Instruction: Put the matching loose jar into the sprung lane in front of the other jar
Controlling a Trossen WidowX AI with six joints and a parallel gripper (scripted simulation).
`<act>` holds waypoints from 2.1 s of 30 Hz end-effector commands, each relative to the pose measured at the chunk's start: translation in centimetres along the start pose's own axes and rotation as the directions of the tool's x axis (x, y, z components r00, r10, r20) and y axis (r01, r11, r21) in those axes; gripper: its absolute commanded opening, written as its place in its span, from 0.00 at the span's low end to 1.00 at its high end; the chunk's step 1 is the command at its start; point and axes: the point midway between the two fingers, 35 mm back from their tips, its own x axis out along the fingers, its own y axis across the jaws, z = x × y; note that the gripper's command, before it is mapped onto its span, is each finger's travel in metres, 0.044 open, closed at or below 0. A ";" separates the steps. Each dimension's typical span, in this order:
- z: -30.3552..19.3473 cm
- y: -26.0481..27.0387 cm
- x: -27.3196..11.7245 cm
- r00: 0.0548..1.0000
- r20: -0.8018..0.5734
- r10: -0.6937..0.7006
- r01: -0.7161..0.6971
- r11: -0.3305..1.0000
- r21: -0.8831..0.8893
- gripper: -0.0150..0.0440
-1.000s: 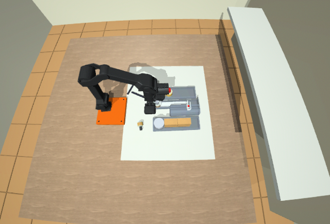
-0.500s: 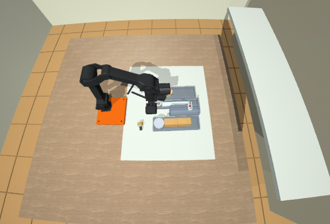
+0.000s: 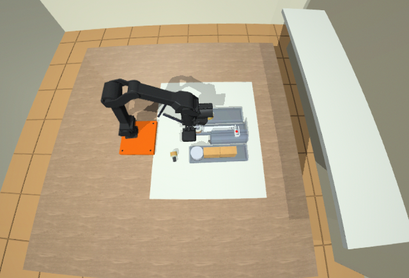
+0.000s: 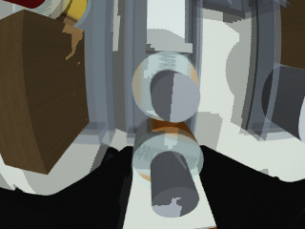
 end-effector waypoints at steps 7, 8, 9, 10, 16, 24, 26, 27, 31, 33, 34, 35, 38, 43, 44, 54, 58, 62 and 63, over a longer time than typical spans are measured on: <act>1.3 0.0 -0.3 1.000 0.027 0.002 -0.003 1.000 0.004 0.25; 1.3 0.0 -0.3 1.000 0.027 0.002 -0.003 1.000 0.004 0.25; 1.4 0.0 -0.3 1.000 0.027 0.002 -0.003 1.000 0.004 0.25; 1.4 0.0 -0.3 1.000 0.027 0.002 -0.003 1.000 0.004 0.25; 1.7 0.0 -0.4 1.000 0.027 0.002 -0.003 1.000 0.004 0.25; 2.1 0.0 -0.5 1.000 0.027 0.002 -0.003 1.000 0.004 0.25; 2.2 0.0 -0.6 1.000 0.027 0.002 -0.003 1.000 0.004 0.25; 2.2 0.0 -0.6 1.000 0.027 0.002 -0.003 1.000 0.004 0.25; 2.4 0.0 -0.7 1.000 0.027 0.002 -0.003 1.000 0.004 0.25; 2.4 0.0 -0.7 1.000 0.028 0.002 -0.003 1.000 0.004 0.25; 2.5 0.0 -0.8 1.000 0.028 0.002 -0.003 1.000 0.004 0.25; 2.5 0.0 -0.8 1.000 0.028 0.002 -0.003 1.000 0.004 0.25; 2.5 0.0 -0.8 1.000 0.028 0.002 -0.003 1.000 0.004 0.25; 2.5 0.0 -0.8 1.000 0.028 0.002 -0.003 1.000 0.004 0.25; 2.5 0.0 -0.8 1.000 0.028 0.002 -0.003 1.000 0.004 0.25; 2.5 0.0 -0.7 1.000 0.028 0.002 -0.003 1.000 0.004 0.25; 2.5 0.0 -0.7 1.000 0.028 0.002 -0.003 1.000 0.004 0.25; 2.5 0.0 -0.7 1.000 0.028 0.002 -0.003 1.000 0.004 0.25; 2.5 0.0 -0.7 1.000 0.028 0.002 -0.003 1.000 0.004 0.25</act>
